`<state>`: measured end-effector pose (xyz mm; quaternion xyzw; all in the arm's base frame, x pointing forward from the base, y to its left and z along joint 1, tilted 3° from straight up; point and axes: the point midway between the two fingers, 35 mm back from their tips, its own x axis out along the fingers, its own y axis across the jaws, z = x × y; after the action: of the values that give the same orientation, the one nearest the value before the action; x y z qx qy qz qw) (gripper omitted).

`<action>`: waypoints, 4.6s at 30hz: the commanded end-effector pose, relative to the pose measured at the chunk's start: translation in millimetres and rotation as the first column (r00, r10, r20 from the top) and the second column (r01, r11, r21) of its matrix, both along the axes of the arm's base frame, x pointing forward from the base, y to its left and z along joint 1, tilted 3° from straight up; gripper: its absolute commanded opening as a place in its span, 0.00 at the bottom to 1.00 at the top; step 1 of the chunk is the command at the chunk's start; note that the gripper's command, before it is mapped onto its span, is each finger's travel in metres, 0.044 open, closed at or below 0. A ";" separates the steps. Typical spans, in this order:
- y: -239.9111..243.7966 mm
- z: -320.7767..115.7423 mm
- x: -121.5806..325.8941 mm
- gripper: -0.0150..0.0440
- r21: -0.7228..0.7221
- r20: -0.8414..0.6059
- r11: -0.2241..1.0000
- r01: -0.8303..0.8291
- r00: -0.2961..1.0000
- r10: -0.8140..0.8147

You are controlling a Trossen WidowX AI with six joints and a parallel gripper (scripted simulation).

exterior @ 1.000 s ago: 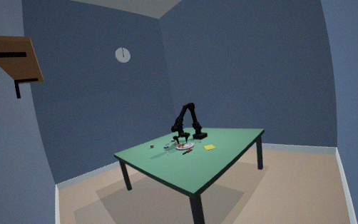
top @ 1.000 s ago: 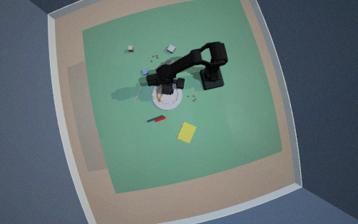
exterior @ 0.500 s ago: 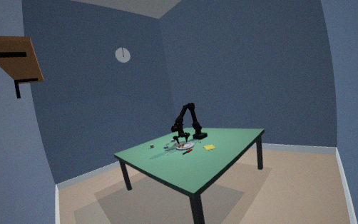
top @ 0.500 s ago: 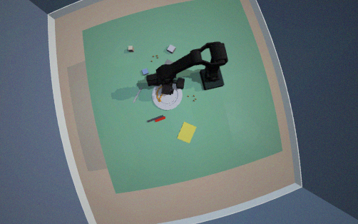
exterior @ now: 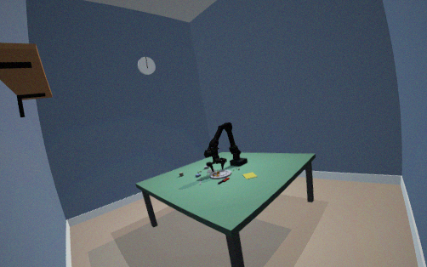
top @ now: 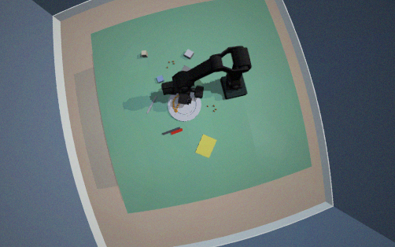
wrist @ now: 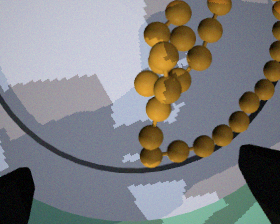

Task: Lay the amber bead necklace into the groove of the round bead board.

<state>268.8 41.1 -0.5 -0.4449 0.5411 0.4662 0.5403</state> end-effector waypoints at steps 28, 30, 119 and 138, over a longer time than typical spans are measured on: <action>10.0 21.4 9.3 0.46 0.007 0.010 0.931 -0.366 0.931 0.366; 10.1 16.4 9.1 0.46 0.007 0.010 0.931 -0.366 0.931 0.366; 1.3 -5.4 -5.0 0.25 0.007 0.008 0.931 -0.366 0.931 0.366; 1.4 -7.8 -5.1 0.25 0.007 0.008 0.931 -0.366 0.931 0.366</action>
<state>267.9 42.8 -4.1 -0.5402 0.4424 0.5537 0.4537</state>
